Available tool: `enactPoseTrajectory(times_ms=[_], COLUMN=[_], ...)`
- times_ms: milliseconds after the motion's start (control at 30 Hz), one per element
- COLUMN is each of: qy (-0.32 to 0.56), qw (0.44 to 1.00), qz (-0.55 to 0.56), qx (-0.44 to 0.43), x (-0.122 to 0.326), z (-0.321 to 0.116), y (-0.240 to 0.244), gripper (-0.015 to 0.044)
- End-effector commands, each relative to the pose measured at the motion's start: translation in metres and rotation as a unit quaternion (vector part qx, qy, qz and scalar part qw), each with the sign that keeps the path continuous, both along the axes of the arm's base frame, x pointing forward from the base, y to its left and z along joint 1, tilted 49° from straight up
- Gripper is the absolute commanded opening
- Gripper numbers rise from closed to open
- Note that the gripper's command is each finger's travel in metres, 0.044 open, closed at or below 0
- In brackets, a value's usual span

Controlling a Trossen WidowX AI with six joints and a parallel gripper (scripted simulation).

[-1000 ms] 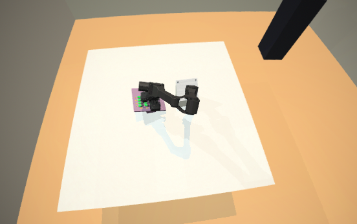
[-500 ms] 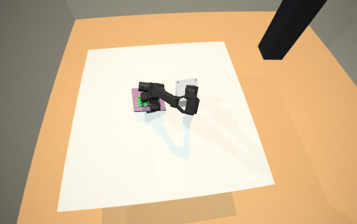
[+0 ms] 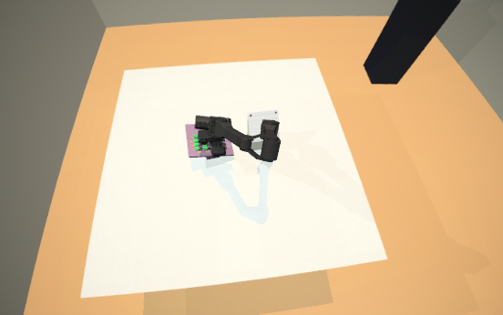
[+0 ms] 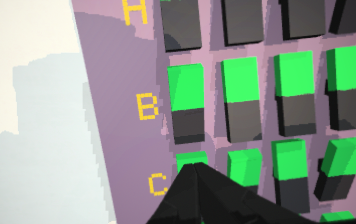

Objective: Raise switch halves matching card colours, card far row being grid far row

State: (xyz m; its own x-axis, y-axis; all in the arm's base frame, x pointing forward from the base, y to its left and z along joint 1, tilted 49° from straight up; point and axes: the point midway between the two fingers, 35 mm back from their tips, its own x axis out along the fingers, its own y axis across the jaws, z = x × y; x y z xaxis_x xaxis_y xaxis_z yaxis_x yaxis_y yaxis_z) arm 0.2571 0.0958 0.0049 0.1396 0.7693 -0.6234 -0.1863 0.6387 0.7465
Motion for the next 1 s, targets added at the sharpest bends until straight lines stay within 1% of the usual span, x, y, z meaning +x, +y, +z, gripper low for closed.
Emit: enactPoseTrajectory(times_ms=[0,167,367,567,633,767,967], qy=[0.002,0.001,-0.005,-0.005,-0.005,-0.006,-0.006], qw=[1.000,1.000,1.000,1.000,1.000,1.000,1.000], qz=[-0.001,0.000,-0.010,-0.011,-0.011,-0.011,-0.011], qx=[0.001,0.000,0.002,0.002,0.001,0.001,0.001], x=[0.000,0.000,-0.011,-0.012,-0.012,-0.021,-0.021], z=[-0.001,0.001,0.037,0.039,0.032,0.001,-0.002], y=[0.001,-0.001,-0.048,-0.049,-0.055,-0.078,-0.078], gripper=[0.0000,0.0000,0.0000,0.0000,0.0000,0.0000,0.0000])
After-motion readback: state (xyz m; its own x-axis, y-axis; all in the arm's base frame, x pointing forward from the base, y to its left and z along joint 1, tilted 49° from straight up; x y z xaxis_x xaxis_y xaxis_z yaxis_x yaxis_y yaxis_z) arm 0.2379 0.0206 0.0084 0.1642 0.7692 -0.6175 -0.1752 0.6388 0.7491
